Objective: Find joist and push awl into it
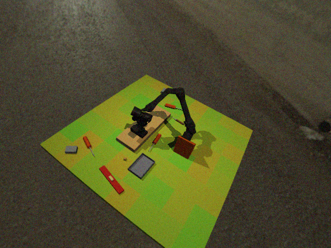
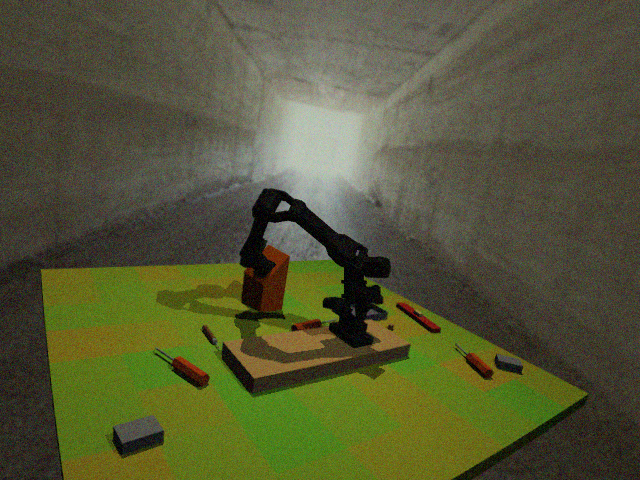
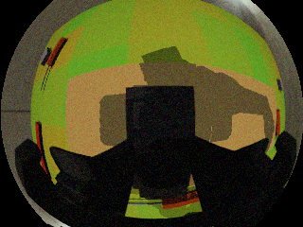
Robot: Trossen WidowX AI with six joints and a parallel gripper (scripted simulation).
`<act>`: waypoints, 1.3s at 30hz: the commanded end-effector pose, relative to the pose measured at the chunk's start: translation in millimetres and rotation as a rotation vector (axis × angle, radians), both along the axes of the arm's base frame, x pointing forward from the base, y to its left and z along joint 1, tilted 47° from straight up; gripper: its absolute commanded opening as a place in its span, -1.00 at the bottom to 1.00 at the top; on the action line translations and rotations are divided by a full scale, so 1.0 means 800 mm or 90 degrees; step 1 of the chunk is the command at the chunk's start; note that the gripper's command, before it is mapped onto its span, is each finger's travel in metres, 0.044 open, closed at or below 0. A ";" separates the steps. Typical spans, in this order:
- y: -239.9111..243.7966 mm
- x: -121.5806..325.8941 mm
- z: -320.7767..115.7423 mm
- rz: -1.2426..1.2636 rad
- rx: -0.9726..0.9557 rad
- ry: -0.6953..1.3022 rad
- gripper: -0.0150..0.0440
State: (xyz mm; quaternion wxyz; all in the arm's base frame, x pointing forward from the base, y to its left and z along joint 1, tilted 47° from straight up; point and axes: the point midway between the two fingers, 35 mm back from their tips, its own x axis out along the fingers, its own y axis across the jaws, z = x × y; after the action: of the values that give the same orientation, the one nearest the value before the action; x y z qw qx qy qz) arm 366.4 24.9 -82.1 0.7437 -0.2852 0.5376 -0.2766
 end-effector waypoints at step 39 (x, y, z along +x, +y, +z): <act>0.071 0.010 -0.074 0.000 0.004 0.000 -0.49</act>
State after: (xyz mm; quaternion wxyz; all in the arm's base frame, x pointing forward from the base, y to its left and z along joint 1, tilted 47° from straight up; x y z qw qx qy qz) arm 374.7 77.7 -135.3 0.7451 -0.2838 0.5367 -0.2761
